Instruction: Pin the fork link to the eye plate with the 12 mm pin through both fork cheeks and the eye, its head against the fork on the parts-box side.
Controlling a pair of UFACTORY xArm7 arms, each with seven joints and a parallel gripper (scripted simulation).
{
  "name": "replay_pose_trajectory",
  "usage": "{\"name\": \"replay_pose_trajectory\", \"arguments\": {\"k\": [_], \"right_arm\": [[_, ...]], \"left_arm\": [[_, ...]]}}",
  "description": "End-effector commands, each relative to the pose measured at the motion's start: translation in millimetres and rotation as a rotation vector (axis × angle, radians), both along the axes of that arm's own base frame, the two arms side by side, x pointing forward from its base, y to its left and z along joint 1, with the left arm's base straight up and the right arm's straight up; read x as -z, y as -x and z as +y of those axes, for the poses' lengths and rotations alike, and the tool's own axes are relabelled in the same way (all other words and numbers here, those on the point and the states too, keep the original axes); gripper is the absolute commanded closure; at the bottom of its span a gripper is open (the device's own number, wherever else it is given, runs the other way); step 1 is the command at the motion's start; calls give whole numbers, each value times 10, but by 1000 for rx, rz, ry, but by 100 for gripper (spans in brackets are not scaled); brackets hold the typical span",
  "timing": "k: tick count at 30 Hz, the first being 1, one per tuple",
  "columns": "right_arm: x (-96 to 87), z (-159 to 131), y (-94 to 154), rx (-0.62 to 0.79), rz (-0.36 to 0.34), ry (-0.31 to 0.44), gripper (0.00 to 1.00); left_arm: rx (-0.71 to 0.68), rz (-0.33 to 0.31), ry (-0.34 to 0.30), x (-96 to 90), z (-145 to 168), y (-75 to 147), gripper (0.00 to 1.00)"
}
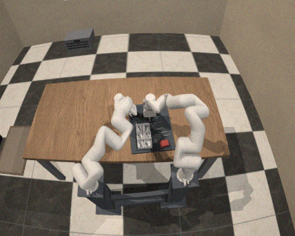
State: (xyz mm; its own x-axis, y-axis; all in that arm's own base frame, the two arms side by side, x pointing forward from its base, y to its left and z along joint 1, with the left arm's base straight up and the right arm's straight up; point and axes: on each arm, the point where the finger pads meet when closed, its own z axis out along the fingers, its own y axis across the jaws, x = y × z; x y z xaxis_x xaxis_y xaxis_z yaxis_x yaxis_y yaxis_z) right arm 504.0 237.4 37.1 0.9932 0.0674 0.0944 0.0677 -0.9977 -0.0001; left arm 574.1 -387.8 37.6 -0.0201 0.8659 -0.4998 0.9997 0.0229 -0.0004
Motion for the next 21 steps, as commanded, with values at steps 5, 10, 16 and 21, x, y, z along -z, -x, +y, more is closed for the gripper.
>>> {"name": "replay_pose_trajectory", "arguments": {"k": [5,10,16,21], "right_arm": [[-22,9,-15,0,-5,-2,68],[-22,9,-15,0,-5,-2,68],[-22,9,-11,0,-5,-2,68],[-22,8,4,0,-5,-2,68]], "left_arm": [[0,-4,2,-26,-5,-12,100],[0,-4,2,-26,-5,-12,100],[0,-4,2,-26,-5,-12,100],[0,-4,2,-26,-5,-12,100]]}}
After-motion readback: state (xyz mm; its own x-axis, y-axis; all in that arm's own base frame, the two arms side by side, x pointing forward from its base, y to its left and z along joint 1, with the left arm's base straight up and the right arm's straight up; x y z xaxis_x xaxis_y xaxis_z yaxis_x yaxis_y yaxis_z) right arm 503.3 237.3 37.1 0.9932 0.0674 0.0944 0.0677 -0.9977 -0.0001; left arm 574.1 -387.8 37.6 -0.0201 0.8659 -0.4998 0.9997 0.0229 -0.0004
